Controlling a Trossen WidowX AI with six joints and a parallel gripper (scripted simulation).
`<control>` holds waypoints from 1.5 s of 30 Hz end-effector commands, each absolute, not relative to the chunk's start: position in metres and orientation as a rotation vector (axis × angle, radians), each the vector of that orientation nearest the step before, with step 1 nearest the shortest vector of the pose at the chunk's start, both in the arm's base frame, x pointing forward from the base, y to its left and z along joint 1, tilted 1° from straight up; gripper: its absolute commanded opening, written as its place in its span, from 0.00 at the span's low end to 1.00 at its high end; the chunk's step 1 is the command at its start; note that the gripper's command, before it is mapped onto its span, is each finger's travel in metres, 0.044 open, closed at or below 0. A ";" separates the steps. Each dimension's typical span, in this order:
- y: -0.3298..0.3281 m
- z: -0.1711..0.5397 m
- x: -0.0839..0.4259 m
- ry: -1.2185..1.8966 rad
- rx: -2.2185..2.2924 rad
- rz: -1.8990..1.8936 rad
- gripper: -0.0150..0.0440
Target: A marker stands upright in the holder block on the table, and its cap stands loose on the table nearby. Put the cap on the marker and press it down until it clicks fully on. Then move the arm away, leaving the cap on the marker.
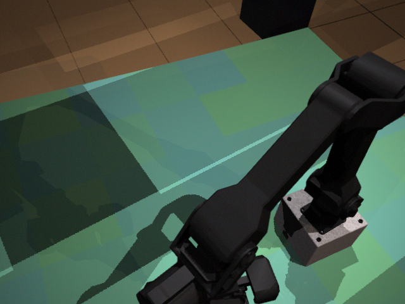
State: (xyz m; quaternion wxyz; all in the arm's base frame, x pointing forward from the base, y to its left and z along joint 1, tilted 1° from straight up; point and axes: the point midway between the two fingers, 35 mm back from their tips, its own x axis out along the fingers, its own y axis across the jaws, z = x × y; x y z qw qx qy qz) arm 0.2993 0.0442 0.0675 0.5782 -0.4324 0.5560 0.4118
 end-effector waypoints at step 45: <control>0.044 0.025 0.299 1.306 -1.010 0.964 0.74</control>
